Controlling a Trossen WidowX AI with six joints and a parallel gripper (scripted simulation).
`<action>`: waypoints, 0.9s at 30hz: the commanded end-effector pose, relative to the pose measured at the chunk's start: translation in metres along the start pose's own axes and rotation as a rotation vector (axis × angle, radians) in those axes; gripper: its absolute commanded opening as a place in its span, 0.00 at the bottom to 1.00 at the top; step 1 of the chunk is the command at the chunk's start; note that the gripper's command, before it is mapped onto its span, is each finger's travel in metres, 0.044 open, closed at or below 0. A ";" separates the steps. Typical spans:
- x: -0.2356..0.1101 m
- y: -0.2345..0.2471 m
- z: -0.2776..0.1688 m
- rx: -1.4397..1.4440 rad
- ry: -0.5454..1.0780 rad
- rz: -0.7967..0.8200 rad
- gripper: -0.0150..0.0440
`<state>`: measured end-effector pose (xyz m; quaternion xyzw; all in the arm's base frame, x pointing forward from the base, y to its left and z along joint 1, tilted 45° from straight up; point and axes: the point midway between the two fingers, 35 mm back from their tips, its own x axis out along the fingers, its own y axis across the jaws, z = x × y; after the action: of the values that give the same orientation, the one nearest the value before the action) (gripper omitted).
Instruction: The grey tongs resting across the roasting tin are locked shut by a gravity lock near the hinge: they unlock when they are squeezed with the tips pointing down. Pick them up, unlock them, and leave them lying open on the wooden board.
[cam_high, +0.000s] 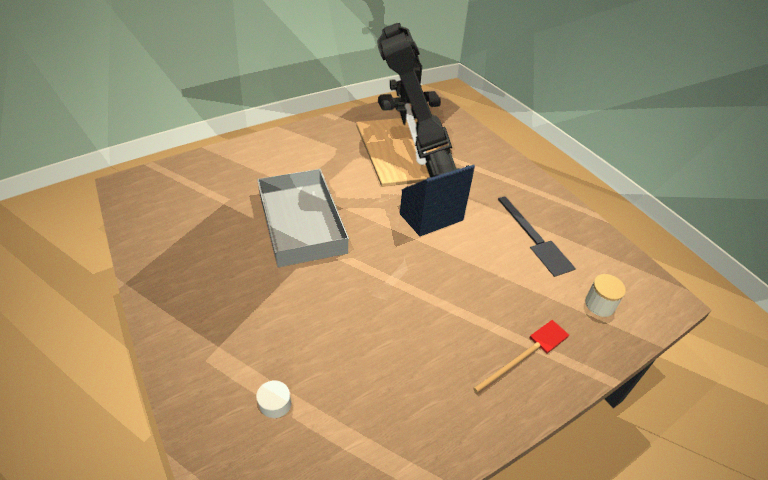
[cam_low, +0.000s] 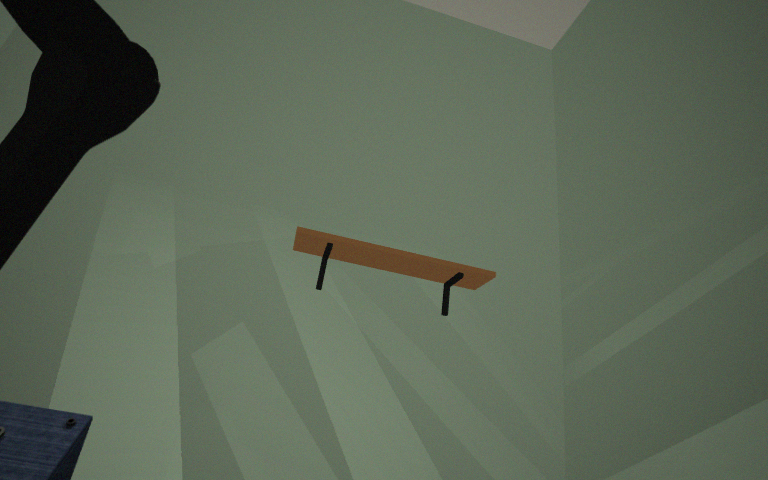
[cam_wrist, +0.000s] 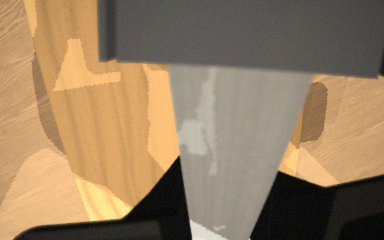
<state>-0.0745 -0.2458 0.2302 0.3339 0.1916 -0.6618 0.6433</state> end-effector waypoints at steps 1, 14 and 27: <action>0.009 -0.001 -0.001 0.007 0.008 -0.002 0.00; 0.030 0.002 -0.002 0.009 0.004 -0.001 0.00; 0.050 0.006 -0.005 0.011 -0.001 0.002 0.00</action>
<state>-0.0661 -0.2753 0.1997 0.3330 0.1871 -0.6623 0.6446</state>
